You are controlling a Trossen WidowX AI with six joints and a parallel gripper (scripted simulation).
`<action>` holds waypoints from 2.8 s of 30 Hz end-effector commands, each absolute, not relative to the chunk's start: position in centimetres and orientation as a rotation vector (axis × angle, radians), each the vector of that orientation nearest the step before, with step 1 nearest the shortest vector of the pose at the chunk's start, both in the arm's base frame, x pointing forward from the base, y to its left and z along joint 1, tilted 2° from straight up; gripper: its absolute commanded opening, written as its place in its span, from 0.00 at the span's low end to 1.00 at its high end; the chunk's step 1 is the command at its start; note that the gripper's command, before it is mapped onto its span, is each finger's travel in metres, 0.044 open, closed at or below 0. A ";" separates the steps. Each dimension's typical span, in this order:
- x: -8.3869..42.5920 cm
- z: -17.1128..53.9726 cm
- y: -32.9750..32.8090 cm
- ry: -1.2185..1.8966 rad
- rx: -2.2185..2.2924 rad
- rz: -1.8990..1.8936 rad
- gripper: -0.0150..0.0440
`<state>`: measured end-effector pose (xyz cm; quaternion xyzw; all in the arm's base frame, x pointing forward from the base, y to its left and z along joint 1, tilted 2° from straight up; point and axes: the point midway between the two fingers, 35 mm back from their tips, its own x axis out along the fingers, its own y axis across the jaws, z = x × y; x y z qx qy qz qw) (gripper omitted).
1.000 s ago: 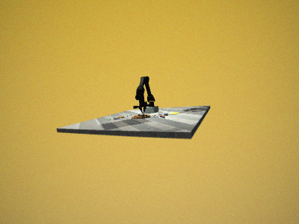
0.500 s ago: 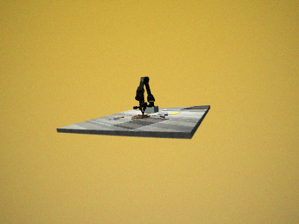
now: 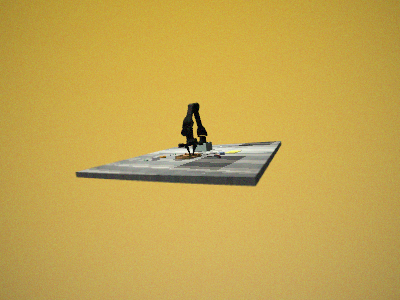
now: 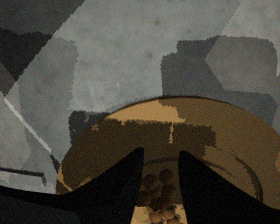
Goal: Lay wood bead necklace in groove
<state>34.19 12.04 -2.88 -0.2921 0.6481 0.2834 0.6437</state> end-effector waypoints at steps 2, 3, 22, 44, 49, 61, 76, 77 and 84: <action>34.2 -2.8 12.0 1.476 -0.665 0.645 0.65; 34.2 -2.8 12.0 1.476 -0.665 0.645 0.70; 33.9 -1.3 11.9 1.485 -0.646 0.631 0.96; 31.2 0.9 5.5 1.361 0.909 -0.940 0.46; 31.2 0.9 5.5 1.351 0.930 -0.962 0.46; 31.2 0.9 5.5 1.351 0.930 -0.962 0.46; 31.5 -0.2 5.6 1.348 0.932 -0.949 0.46; 31.5 -0.4 5.6 1.348 0.931 -0.949 0.46; 31.3 -1.5 5.5 1.349 0.931 -0.954 0.46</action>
